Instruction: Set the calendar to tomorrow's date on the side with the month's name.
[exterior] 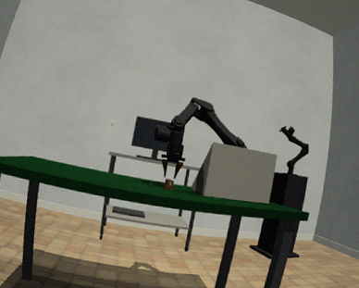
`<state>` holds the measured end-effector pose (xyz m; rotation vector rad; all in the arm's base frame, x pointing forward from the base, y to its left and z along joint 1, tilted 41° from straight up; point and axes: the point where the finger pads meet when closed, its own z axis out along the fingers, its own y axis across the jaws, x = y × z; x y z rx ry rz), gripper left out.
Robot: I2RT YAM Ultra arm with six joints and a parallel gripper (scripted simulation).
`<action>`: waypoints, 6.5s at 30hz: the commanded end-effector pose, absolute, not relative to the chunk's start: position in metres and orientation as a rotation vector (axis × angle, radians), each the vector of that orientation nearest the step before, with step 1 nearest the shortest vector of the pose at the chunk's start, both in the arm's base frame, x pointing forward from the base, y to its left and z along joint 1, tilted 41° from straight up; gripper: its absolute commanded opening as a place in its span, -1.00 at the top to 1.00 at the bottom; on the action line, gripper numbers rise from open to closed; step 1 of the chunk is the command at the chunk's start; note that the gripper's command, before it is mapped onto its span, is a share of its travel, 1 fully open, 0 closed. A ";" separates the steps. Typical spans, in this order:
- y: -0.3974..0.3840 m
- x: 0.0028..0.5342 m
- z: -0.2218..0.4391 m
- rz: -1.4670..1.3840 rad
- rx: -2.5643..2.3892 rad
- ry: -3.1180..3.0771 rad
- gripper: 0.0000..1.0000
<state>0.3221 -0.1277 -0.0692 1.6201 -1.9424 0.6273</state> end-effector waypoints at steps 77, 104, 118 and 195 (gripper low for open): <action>-0.144 0.322 -0.089 0.637 1.626 -1.943 0.49; -0.144 0.322 -0.088 0.637 1.626 -1.943 0.49; -0.096 0.329 -0.034 0.636 1.627 -1.944 0.49; -0.121 0.327 0.016 0.936 0.677 -2.632 0.49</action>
